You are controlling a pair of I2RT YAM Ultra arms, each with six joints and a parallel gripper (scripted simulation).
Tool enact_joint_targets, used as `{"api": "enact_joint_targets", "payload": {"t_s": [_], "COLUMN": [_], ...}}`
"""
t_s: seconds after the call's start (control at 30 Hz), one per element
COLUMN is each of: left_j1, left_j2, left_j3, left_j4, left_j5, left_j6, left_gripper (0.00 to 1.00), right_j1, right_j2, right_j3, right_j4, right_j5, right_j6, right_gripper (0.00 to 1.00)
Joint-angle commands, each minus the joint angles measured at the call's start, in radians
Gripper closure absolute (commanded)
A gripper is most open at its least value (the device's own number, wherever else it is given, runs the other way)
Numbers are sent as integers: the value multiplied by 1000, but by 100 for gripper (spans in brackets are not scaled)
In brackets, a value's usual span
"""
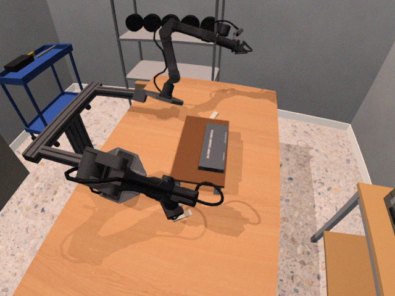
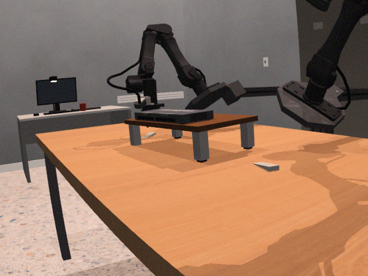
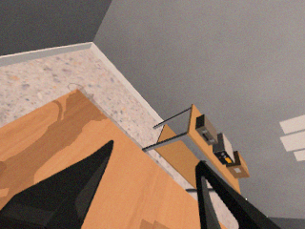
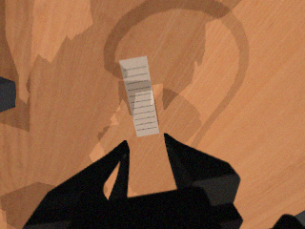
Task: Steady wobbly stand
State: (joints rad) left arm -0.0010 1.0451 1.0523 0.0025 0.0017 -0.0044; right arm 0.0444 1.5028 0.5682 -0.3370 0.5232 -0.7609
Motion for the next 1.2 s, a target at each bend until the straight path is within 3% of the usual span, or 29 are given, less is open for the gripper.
{"api": "enact_joint_targets", "payload": {"t_s": [0.0,0.77,0.8,1.17], "left_j1": [-4,-4,-4,-4], "left_j2": [-19,-19,-19,-19], "left_j3": [31,31,31,31], "left_j4": [24,24,24,24], "left_j5": [19,19,19,19], "left_j6": [11,11,11,11], "left_gripper": [0,0,0,0], "right_j1": [-8,-55,-50,-49], "right_j2": [23,105,84,101], "right_j3": [-16,-56,-25,-14], "right_j4": [71,212,212,216], "right_j5": [-20,-39,-39,-40], "right_j6": [-31,-89,-89,-87], "right_gripper": [57,57,100,100]}}
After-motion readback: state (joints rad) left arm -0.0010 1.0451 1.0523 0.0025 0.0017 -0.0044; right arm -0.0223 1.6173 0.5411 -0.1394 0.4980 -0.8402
